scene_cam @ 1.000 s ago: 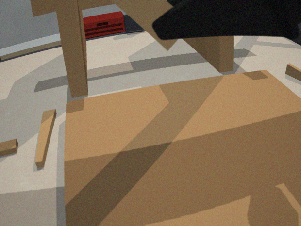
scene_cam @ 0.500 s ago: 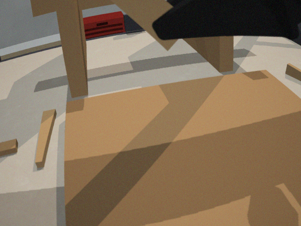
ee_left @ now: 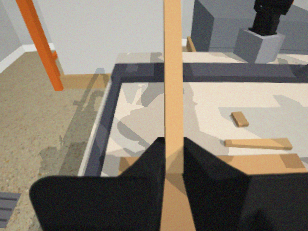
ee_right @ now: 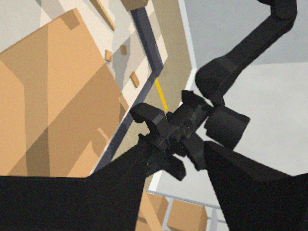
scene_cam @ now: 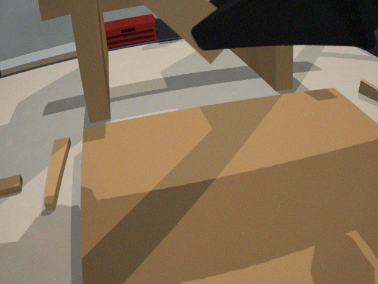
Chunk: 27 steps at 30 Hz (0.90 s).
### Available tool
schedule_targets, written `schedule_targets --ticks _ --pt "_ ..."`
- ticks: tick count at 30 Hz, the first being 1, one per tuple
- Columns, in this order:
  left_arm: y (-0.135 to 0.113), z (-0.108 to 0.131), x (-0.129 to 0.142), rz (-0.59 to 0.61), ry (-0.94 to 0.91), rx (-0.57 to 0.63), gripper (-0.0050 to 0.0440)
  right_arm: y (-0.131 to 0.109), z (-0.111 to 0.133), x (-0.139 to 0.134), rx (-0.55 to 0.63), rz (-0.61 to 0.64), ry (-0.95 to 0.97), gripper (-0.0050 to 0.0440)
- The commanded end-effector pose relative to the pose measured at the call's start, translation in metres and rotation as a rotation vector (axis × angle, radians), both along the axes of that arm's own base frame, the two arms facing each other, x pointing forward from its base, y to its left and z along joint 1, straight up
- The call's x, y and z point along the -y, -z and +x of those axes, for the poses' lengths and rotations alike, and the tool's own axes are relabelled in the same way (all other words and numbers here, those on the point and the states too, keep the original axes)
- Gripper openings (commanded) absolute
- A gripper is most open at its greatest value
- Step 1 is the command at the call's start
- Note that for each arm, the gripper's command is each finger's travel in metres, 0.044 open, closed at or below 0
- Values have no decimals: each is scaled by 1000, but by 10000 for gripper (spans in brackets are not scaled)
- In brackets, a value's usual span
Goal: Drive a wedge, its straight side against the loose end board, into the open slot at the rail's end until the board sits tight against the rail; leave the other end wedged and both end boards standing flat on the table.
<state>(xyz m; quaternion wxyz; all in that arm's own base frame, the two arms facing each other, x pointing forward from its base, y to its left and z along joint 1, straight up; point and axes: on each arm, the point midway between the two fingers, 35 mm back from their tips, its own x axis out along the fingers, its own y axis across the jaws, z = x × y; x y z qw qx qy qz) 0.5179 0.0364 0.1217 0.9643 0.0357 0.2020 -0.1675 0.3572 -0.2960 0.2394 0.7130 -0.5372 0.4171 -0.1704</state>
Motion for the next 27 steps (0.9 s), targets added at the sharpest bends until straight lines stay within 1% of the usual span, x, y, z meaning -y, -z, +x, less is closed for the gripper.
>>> schedule_targets --ticks 1,2,4,5,6,10,16,18,19,21,22,27 --pt "-14 0 -1 3 -1 29 10 -25 3 -28 149 17 -11 175" --pt "-14 0 -1 3 -1 29 10 -24 3 -23 138 12 0 175" --pt "-14 0 -1 3 -1 29 10 -29 5 -38 190 37 -18 175" --pt "-14 0 -1 3 -1 29 10 -29 8 -54 233 81 -47 175" --pt "-14 0 -1 3 -1 29 10 -32 10 -64 276 109 -56 175" --pt "-14 0 -1 3 -1 29 10 -46 12 -98 418 204 -97 175" --pt "-14 0 -1 3 -1 29 10 -62 8 -147 604 371 -162 175" --pt "-14 0 -1 3 -1 29 10 -62 8 -147 604 371 -162 175" --pt "-14 0 -1 3 -1 29 10 -61 10 -142 598 361 -151 175" --pt "-14 0 -1 3 -1 29 10 -65 7 -156 637 404 -174 175" --pt "-14 0 -1 3 -1 29 10 -63 6 -171 661 464 -203 175" --pt "-14 0 -1 3 -1 29 10 -75 -4 -210 796 646 -266 175"
